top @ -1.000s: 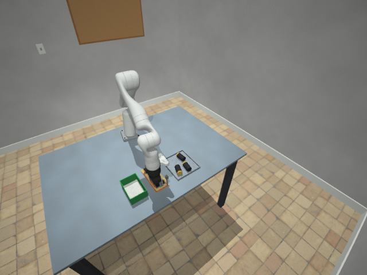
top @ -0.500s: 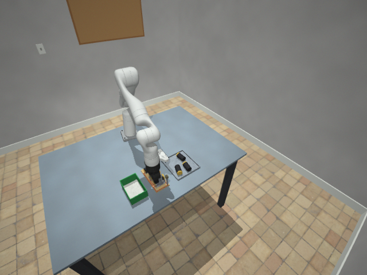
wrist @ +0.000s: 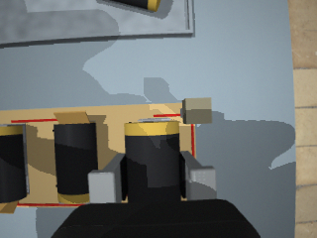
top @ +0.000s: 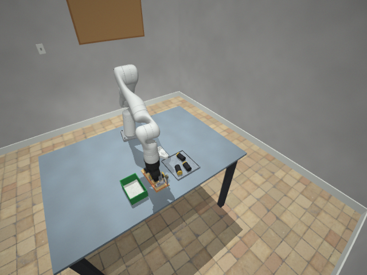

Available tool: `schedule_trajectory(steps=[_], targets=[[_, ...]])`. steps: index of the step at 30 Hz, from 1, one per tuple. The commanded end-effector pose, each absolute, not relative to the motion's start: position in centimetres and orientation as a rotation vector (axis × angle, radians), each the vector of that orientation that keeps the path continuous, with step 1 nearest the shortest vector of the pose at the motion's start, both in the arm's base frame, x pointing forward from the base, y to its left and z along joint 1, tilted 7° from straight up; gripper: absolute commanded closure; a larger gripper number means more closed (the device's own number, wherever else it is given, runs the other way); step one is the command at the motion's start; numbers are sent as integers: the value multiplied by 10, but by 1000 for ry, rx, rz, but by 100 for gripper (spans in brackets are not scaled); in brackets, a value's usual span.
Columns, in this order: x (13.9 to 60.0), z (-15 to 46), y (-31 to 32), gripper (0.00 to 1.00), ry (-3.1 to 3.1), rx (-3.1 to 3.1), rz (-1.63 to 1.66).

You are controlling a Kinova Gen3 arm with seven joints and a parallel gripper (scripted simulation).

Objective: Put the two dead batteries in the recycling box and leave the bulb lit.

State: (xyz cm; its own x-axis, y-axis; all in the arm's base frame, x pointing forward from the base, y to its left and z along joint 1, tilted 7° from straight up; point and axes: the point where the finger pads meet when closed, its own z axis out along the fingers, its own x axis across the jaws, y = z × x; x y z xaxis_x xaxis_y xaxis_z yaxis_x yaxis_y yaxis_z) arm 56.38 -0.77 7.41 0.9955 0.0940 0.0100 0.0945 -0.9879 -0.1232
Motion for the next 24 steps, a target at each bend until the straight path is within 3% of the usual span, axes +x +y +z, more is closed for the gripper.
schedule_trajectory(steps=[1,10,24], targets=[[567,92,-10,43,-141,-3017,-25],[567,145,-17,43,-141,-3017,-25],[564,148,-14,43,-141,-3017,-25]])
